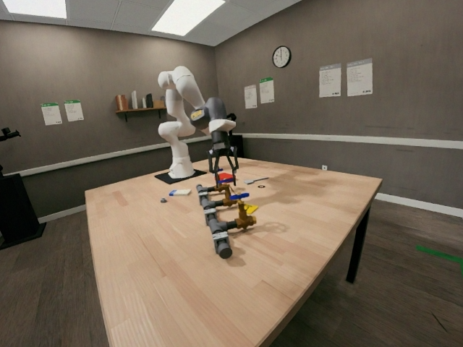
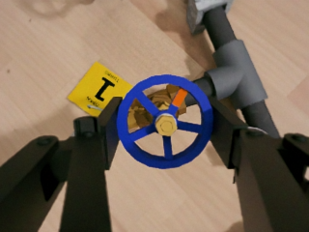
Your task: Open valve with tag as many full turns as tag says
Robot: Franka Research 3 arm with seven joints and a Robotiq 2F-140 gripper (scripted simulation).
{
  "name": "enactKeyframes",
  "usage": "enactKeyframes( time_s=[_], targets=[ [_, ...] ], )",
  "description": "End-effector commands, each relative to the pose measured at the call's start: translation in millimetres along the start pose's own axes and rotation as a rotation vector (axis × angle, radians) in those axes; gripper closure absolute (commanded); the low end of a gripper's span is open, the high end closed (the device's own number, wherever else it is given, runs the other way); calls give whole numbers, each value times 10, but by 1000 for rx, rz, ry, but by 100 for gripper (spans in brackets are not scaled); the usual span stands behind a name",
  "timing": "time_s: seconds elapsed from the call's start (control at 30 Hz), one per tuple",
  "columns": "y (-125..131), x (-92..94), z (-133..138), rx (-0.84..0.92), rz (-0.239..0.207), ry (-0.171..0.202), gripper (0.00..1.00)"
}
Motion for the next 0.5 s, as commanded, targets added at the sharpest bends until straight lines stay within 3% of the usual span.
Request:
enactKeyframes(
  time_s=[0.0, 0.47],
  targets=[
    [-41, -11, 21, 277, -28, -25, 90],
    [-20, -12, 58, 669, 10, -58, 90]
  ],
)
Point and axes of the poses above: the point where the finger pads meet when closed, its own x axis back along the fingers, its own z axis across the jaws, y = z × x, the point moved 10 cm from there along x, back along the fingers, and after that the axes turned 2 degrees about -x, right-handed, at the moved point
